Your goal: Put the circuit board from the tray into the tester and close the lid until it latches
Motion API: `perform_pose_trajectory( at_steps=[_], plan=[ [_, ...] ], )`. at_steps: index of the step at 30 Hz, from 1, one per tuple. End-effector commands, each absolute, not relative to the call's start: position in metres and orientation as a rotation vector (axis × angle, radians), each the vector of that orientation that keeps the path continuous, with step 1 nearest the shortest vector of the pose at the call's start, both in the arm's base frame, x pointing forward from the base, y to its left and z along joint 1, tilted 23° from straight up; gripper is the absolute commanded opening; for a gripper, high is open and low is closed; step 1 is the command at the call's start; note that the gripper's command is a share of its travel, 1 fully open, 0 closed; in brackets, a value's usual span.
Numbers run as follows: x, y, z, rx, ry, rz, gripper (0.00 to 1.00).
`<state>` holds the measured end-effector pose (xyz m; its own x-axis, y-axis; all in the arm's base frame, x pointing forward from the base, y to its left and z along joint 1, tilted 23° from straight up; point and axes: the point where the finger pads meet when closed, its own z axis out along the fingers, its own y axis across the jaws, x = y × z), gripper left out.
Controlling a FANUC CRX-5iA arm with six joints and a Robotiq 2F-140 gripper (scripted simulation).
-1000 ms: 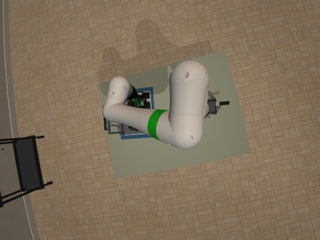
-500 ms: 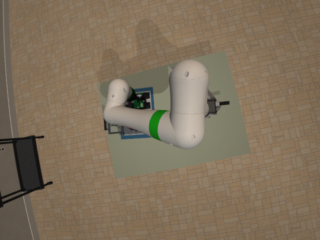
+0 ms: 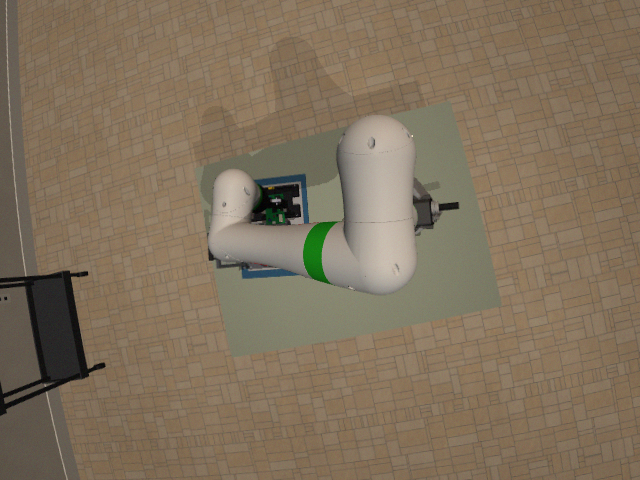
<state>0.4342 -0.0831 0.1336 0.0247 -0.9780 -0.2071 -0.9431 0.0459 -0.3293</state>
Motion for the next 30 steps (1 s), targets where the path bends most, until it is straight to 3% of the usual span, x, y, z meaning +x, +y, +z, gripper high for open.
perform_pose_trajectory(
  at_steps=[1, 30],
  plan=[
    [0.438, -0.072, 0.138, -1.933, 1.957, -0.128, 0.46],
    [0.46, 0.006, 0.17, -1.933, 1.957, -0.128, 0.46]
  ],
)
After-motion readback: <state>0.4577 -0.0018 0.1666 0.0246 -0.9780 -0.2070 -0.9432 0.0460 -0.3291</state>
